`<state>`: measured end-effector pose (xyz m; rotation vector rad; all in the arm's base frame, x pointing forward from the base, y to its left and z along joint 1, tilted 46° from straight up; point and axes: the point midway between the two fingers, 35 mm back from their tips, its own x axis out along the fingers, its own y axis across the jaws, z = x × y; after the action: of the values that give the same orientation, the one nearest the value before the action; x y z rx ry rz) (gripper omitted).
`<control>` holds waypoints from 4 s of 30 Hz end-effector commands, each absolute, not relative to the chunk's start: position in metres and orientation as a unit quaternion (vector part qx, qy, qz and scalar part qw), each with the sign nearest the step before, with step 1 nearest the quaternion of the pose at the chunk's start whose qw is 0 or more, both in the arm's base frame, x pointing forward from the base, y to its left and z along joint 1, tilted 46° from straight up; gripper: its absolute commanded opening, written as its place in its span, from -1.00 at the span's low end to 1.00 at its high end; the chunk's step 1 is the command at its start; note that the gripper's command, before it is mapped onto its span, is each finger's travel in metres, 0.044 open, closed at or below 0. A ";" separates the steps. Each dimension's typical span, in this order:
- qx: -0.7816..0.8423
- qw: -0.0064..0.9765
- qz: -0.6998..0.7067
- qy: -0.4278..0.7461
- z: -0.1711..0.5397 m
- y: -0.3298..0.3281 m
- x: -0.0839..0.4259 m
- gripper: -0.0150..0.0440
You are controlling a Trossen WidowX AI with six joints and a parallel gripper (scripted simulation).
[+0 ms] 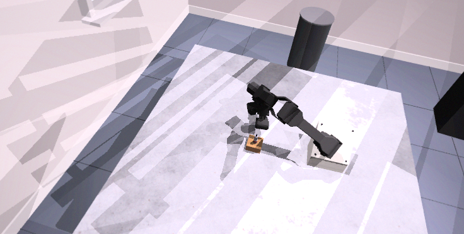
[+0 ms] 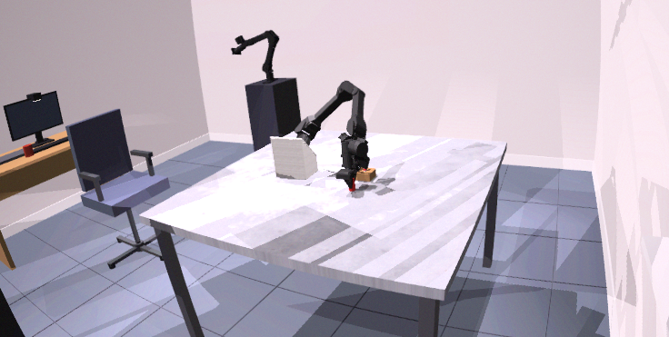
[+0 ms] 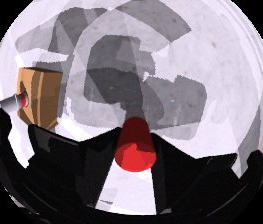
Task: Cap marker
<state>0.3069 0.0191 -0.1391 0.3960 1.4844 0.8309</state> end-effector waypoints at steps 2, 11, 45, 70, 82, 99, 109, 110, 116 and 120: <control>0.178 0.642 0.364 0.651 -0.139 0.020 0.306 -0.16; 0.177 0.642 0.363 0.652 -0.130 0.009 0.309 -0.49; 0.177 0.642 0.362 0.652 -0.038 0.002 0.318 -0.49; 0.179 0.640 0.364 0.652 0.030 0.037 0.308 -0.49; 0.179 0.640 0.364 0.652 0.021 0.046 0.307 -0.49; 0.180 0.640 0.364 0.652 0.001 0.065 0.304 -0.49; 0.180 0.640 0.365 0.652 -0.009 0.076 0.301 -0.49; 0.180 0.640 0.365 0.652 -0.010 0.077 0.301 -0.49; 0.180 0.640 0.365 0.652 -0.010 0.077 0.301 -0.49; 0.180 0.640 0.365 0.652 -0.010 0.077 0.301 -0.49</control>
<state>0.3023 0.0763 -0.0092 0.4031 1.4829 0.8329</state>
